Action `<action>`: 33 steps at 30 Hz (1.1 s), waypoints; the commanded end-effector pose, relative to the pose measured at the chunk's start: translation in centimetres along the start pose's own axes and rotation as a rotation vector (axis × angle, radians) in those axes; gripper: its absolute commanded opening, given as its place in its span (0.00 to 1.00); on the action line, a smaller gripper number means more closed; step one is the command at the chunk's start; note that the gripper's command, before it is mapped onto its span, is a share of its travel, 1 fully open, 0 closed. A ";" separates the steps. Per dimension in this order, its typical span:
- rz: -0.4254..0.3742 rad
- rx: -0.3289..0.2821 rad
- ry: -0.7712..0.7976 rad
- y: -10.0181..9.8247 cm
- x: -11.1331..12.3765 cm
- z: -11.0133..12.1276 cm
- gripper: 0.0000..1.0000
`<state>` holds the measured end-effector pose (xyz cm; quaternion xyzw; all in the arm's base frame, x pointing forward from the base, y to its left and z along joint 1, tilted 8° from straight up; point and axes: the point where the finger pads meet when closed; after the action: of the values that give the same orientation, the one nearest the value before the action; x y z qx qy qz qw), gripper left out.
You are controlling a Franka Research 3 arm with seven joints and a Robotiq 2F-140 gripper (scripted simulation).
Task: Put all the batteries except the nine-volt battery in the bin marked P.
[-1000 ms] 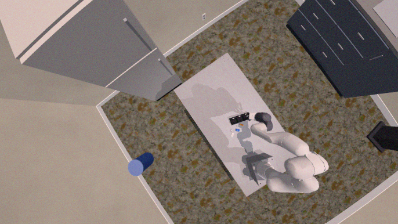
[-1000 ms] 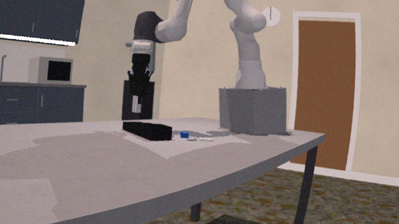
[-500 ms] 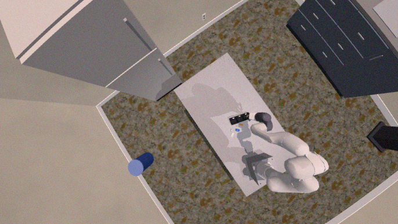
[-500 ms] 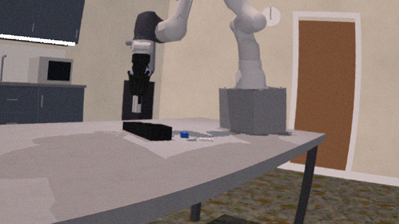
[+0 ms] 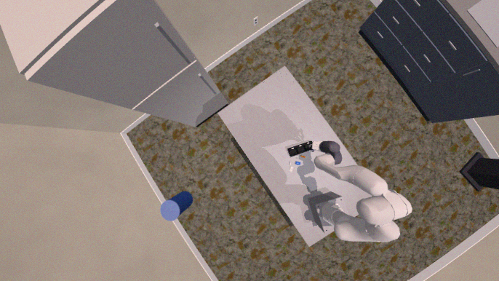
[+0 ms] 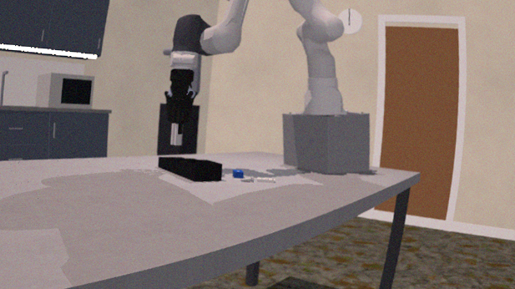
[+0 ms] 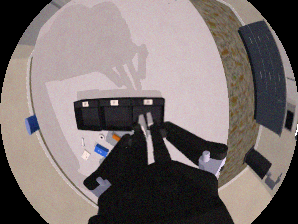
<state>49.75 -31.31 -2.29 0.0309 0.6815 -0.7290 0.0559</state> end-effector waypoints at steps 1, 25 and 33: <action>-0.003 -0.003 -0.002 0.0 0.2 -0.1 0.05; -0.003 -0.003 -0.002 0.0 -3.6 -7.6 0.05; -0.003 -0.003 -0.002 0.0 -3.6 -7.6 0.05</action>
<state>53.11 -23.49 -2.46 0.0165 0.6829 -0.7274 0.0654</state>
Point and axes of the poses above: the point where the finger pads meet when closed, its own y axis out along the fingers, its own z axis across the jaws, x = y × z, and after that the axes turned 10 degrees about -y, right-handed
